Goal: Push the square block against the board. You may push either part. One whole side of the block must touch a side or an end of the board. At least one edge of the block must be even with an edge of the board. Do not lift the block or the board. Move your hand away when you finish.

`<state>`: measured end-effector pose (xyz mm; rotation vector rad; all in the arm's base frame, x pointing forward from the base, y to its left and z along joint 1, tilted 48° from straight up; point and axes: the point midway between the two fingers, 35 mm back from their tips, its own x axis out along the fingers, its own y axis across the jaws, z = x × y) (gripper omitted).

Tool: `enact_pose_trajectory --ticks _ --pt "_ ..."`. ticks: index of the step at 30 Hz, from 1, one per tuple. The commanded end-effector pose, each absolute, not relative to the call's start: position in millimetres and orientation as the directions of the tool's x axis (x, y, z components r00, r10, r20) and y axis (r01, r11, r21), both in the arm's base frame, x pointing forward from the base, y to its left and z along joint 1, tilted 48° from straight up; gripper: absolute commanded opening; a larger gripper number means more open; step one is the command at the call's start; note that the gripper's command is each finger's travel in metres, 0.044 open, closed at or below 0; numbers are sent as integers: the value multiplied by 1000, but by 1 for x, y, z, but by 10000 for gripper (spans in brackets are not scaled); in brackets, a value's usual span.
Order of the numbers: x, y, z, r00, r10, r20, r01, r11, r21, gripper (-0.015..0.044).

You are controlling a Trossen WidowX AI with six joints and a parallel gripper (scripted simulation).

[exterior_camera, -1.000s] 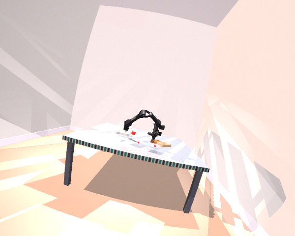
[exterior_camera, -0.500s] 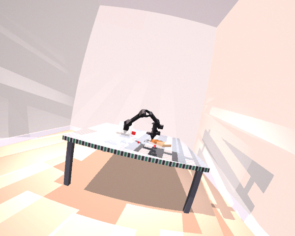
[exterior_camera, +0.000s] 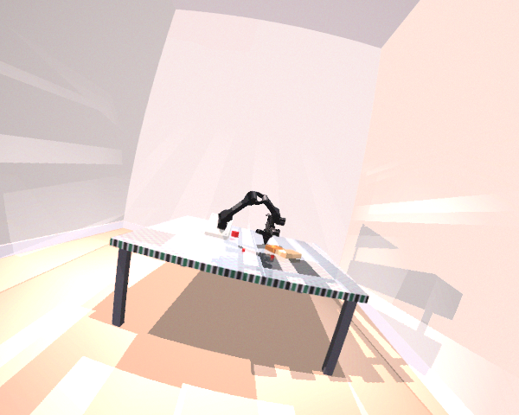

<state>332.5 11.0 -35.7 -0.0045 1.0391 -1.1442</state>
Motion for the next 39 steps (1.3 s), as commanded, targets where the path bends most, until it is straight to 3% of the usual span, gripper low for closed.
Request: enact_pose_trajectory --ticks 1,11,25,39 --pt "336 42 -9 52 -733 -678 746 480 -463 0" --pt "339 38 2 52 -732 -679 660 535 -527 0" --pt "350 7 37 53 -729 -683 238 673 -700 0" --pt "353 -27 73 53 -732 -679 -237 651 -721 0"
